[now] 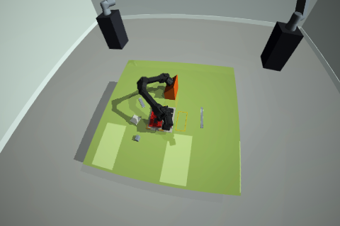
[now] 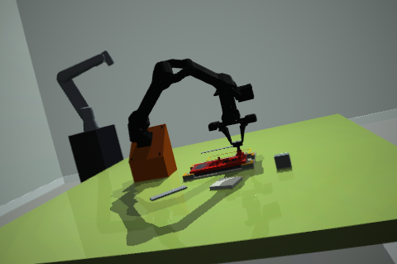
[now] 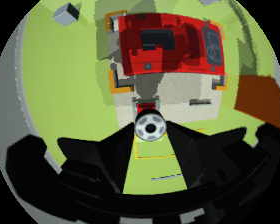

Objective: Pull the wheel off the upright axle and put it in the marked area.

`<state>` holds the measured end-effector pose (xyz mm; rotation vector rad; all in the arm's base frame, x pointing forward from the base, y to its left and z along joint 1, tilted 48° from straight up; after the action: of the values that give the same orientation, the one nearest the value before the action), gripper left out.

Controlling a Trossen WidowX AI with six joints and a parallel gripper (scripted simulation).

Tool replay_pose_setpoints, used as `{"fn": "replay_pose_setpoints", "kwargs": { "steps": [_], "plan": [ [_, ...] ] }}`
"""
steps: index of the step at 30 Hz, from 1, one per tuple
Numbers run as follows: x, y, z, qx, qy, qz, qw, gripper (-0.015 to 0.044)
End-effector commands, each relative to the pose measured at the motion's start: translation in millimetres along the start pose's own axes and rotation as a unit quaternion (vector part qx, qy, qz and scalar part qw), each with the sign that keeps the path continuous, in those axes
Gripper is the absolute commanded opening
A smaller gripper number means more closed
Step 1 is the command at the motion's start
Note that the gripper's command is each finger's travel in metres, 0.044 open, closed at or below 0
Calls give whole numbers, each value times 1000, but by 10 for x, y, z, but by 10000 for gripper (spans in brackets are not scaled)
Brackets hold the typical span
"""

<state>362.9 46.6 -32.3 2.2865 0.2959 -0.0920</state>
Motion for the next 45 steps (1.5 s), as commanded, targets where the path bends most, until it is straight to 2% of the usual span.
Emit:
{"fn": "replay_pose_setpoints", "kwargs": {
  "steps": [1, 40, 45],
  "plan": [
    [5, -12, -56, 1, 4, 0, 1000, 0],
    [-2, -13, -186, 0, 5, -1, 1000, 0],
    [-4, -12, -296, 1, 6, -2, 1000, 0]
  ]
}}
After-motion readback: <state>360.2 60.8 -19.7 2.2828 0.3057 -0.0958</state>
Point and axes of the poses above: the point midway between the two fingers, 35 mm back from their tips, its own z axis out along the fingers, its own x axis across the jaws, y = z × x, the point moved 6 cm from there along -z, back along the fingers, and after that the axes turned 11 degrees about -z, right-handed, at the moved point
